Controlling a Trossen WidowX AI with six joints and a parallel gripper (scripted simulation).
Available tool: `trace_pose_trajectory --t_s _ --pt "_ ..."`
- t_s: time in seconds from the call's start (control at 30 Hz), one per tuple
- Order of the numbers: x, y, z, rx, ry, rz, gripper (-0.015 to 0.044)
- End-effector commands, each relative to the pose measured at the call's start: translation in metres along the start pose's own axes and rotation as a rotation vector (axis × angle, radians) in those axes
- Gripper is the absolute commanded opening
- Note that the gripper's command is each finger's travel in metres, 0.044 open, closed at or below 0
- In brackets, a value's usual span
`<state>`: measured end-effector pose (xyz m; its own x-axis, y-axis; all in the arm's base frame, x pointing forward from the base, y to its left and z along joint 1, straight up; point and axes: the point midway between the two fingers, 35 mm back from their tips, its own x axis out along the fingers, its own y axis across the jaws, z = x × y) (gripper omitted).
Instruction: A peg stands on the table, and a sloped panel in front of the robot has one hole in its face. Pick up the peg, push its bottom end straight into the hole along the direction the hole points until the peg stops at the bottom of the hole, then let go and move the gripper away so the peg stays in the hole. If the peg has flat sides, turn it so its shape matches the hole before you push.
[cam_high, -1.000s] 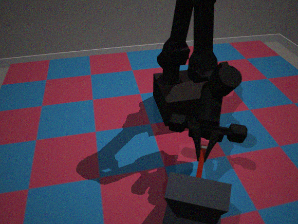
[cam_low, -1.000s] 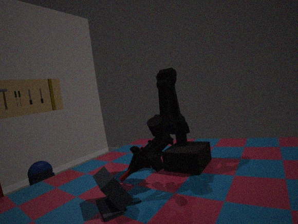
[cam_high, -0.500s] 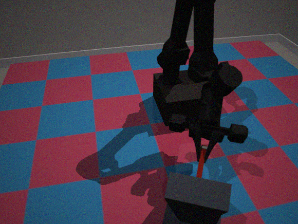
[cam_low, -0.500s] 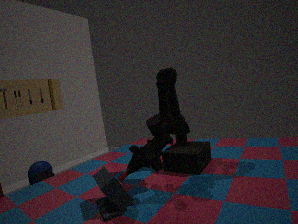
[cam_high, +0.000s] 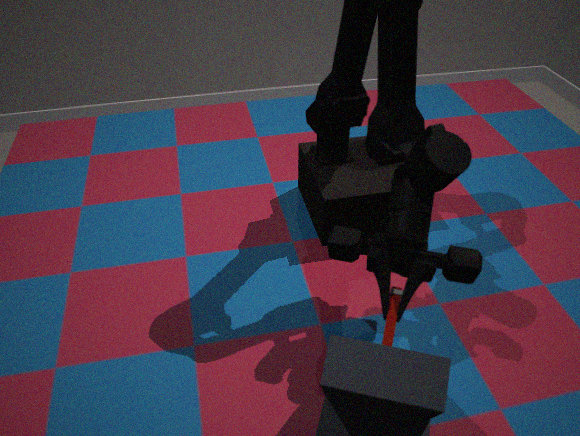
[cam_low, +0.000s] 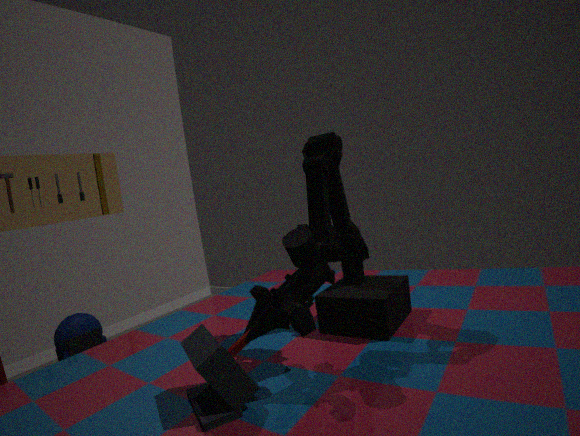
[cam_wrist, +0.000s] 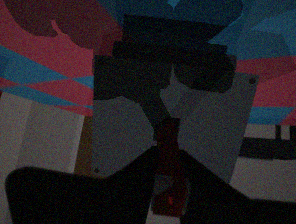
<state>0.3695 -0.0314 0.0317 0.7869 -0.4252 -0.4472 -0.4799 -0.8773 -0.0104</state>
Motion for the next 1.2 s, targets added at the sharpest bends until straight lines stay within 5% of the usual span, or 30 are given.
trace_pose_trajectory --t_s 0.0,1.17 --pt "0.002 -0.001 -0.001 -0.001 0.004 -0.004 0.0000" --pt "0.018 0.000 -0.001 -0.001 0.005 -0.004 0.0000"
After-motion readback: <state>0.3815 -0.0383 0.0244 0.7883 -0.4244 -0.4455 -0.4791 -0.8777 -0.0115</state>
